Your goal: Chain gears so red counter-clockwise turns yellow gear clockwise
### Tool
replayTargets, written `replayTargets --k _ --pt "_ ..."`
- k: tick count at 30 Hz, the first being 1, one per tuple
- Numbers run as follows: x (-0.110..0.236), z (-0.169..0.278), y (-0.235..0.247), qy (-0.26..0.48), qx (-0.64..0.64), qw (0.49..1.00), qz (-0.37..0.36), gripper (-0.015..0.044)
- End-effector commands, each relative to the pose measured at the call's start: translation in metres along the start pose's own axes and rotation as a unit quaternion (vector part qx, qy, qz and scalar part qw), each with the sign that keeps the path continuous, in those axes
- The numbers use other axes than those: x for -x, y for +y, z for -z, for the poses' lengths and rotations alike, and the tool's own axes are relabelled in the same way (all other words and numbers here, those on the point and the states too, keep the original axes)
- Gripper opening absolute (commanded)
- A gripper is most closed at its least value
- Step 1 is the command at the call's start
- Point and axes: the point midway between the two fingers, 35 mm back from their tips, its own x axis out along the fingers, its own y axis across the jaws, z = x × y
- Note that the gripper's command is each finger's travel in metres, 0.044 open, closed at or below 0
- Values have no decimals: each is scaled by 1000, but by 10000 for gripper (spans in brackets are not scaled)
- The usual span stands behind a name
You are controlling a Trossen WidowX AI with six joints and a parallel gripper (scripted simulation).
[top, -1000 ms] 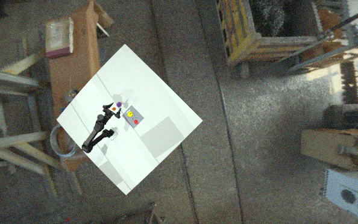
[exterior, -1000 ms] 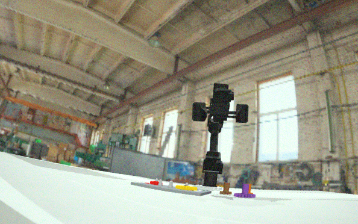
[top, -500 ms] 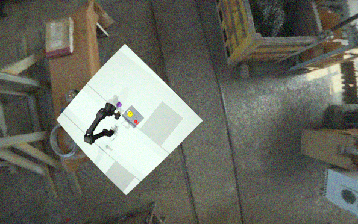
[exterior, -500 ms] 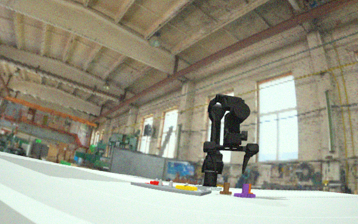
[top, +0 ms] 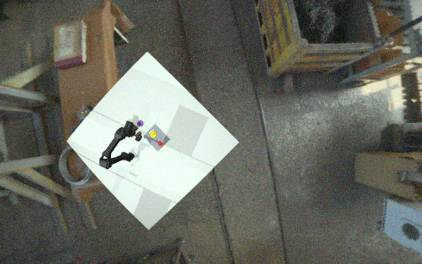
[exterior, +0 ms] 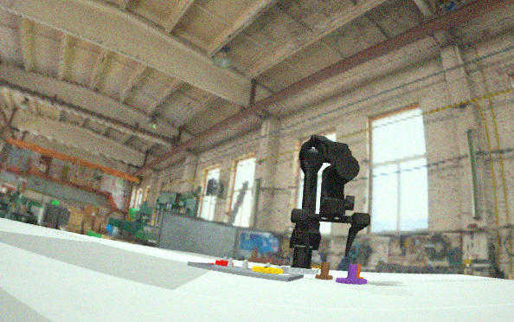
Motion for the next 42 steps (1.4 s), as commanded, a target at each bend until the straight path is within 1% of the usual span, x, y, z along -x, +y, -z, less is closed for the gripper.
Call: replayTargets --k 1,16,37,42 --pt "-8 3 0 9 -2 1000 1 440" --pt "-31 4 -1 9 -2 1000 1 440" --pt "-31 4 -1 9 -2 1000 1 440" --pt "-31 4 -1 9 -2 1000 1 309"
